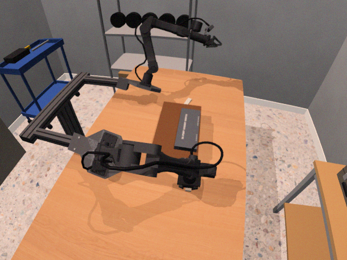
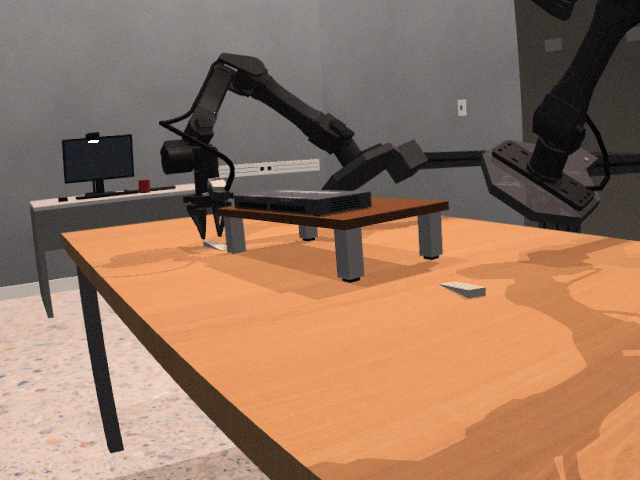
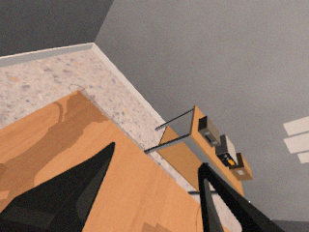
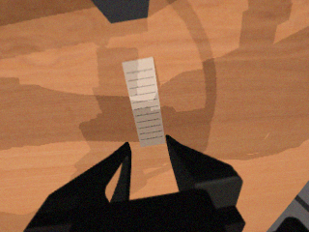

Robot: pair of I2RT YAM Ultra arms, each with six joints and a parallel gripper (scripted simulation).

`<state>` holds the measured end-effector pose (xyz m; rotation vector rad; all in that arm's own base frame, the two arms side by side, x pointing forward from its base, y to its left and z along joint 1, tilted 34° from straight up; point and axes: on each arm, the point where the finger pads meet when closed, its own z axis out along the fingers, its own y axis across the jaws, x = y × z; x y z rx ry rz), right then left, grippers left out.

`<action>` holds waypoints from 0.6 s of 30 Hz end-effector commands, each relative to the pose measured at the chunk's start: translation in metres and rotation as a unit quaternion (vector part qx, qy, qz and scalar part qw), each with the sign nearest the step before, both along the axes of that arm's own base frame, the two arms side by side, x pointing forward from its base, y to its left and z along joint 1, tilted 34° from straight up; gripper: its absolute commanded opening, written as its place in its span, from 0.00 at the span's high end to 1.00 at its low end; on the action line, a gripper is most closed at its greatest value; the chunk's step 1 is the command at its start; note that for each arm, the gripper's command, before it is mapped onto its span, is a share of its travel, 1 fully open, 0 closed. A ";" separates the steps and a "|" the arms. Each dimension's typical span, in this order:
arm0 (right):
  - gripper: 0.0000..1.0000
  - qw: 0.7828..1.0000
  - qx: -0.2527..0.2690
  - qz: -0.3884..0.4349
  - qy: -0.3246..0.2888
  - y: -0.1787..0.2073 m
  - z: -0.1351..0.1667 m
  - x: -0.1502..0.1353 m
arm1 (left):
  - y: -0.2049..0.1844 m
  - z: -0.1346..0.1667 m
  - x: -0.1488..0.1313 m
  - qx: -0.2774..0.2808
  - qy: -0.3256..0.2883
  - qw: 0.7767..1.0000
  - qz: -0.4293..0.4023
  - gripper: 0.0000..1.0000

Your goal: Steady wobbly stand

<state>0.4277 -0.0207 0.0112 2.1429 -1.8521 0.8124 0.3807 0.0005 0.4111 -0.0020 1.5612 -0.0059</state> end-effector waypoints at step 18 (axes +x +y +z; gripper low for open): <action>0.58 0.998 0.020 0.018 -0.049 0.042 0.069 0.004 | -0.005 0.029 -0.008 0.006 -0.037 0.999 -0.012 0.00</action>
